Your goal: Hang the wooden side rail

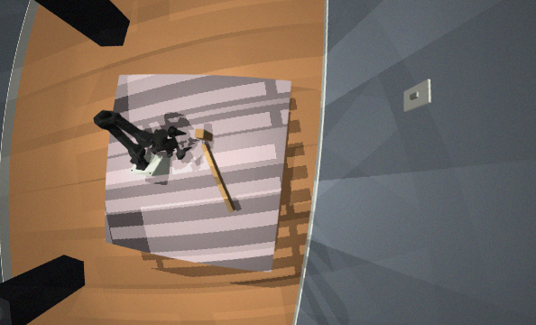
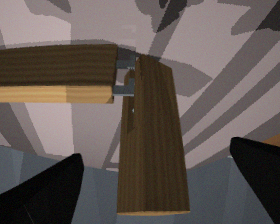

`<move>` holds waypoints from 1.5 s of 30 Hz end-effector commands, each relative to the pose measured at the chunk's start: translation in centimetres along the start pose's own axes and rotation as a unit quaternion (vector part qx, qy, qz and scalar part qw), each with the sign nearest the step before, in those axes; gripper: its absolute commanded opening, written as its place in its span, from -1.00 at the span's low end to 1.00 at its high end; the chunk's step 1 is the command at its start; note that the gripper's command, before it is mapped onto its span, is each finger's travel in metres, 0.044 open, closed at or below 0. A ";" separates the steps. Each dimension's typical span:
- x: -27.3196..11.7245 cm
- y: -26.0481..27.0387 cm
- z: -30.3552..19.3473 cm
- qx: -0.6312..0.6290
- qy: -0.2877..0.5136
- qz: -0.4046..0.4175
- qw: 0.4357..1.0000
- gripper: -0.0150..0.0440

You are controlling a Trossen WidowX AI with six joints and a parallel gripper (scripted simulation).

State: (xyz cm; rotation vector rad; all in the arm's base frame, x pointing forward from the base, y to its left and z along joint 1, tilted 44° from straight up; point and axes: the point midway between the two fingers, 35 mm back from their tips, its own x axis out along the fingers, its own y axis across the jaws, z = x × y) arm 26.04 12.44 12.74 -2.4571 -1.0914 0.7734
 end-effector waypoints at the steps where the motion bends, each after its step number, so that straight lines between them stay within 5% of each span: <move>1: 0.2 0.3 1.0 0.008 -0.013 0.003 1.000 1.00; 23: 0.2 0.4 0.7 0.027 -0.009 0.003 1.000 1.00; 36: -0.4 3.3 -4.3 0.386 0.051 -0.022 0.921 1.00; 45: 0.9 5.4 -4.1 0.651 0.018 -0.088 0.754 1.00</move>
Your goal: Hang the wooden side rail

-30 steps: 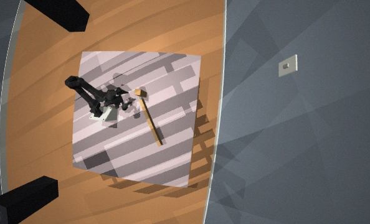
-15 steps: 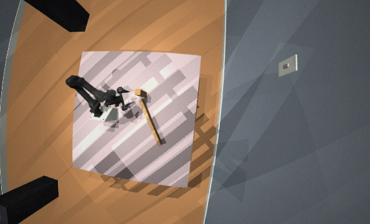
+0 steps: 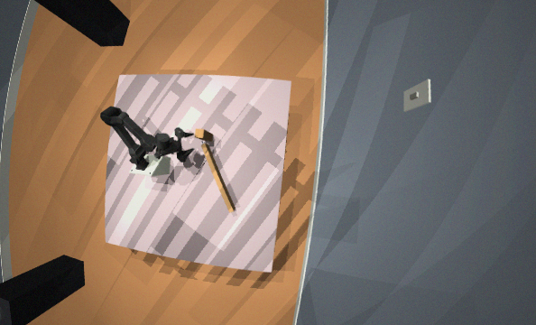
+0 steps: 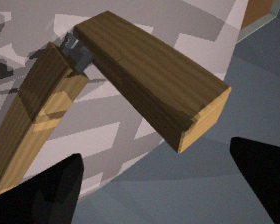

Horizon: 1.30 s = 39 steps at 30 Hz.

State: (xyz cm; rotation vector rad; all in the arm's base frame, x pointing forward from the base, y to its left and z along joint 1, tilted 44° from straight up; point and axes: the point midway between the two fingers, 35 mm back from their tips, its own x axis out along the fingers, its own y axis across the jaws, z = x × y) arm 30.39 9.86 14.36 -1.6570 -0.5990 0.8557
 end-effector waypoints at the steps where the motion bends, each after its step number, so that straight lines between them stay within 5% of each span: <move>1: 1.1 1.6 -1.6 0.298 -0.039 -0.028 0.953 1.00; 7: 1.6 3.2 -1.5 0.490 -0.086 -0.029 0.867 1.00; 30: 1.5 7.6 0.5 0.817 -0.173 0.052 0.548 1.00; 39: 1.4 7.7 0.6 0.824 -0.174 0.056 0.536 1.00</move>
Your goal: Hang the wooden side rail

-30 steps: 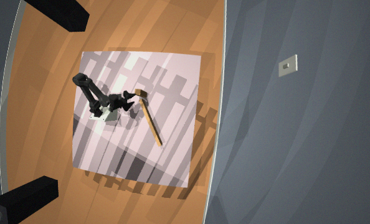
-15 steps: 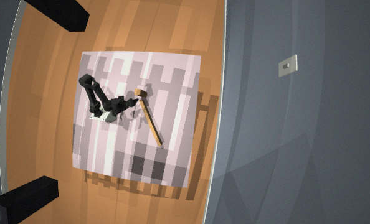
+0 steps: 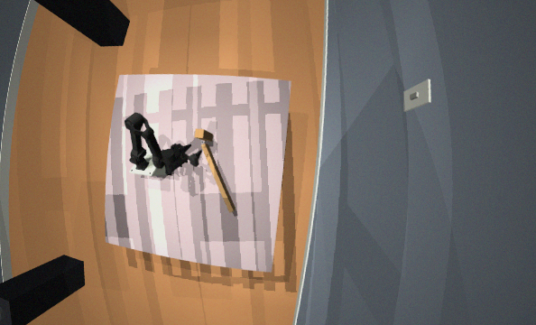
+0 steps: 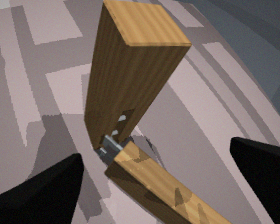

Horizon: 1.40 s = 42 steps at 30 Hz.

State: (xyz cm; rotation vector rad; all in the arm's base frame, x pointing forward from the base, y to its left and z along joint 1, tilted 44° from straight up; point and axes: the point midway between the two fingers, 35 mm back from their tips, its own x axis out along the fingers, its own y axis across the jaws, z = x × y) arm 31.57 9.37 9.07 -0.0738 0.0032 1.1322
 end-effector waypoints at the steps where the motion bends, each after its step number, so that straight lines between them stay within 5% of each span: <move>1: -0.4 1.2 -2.5 0.196 -0.003 0.037 0.980 1.00; 34: -0.3 1.1 -2.6 0.201 -0.002 0.036 0.979 1.00; 42: 1.7 -5.0 -5.2 0.425 0.047 -0.025 0.904 1.00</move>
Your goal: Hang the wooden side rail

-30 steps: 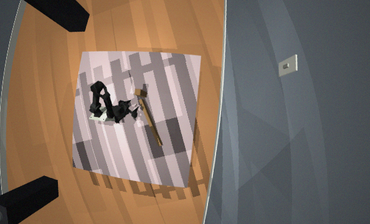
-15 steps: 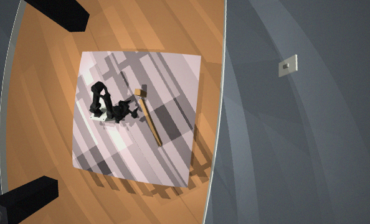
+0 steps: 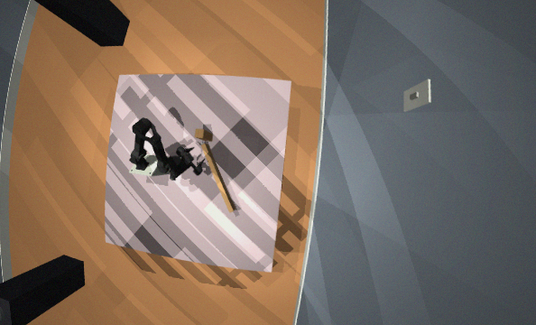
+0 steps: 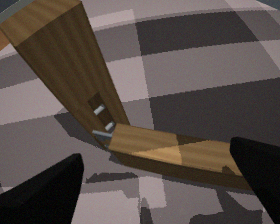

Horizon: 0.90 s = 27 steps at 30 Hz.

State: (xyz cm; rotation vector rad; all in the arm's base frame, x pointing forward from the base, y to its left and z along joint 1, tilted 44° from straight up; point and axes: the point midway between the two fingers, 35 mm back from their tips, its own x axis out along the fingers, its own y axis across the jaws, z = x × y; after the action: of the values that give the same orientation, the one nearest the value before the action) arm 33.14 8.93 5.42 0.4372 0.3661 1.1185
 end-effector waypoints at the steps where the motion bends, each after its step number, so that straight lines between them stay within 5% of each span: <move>1: 1.4 -4.5 1.0 0.175 0.022 -0.054 0.983 1.00; 8: 2.5 -8.1 2.1 0.375 0.058 -0.130 0.916 1.00; 27: 2.8 -9.0 4.2 0.582 0.107 -0.245 0.768 1.00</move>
State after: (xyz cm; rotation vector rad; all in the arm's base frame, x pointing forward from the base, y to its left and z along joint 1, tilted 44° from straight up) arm 41.59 7.51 2.64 0.9787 0.9483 0.6960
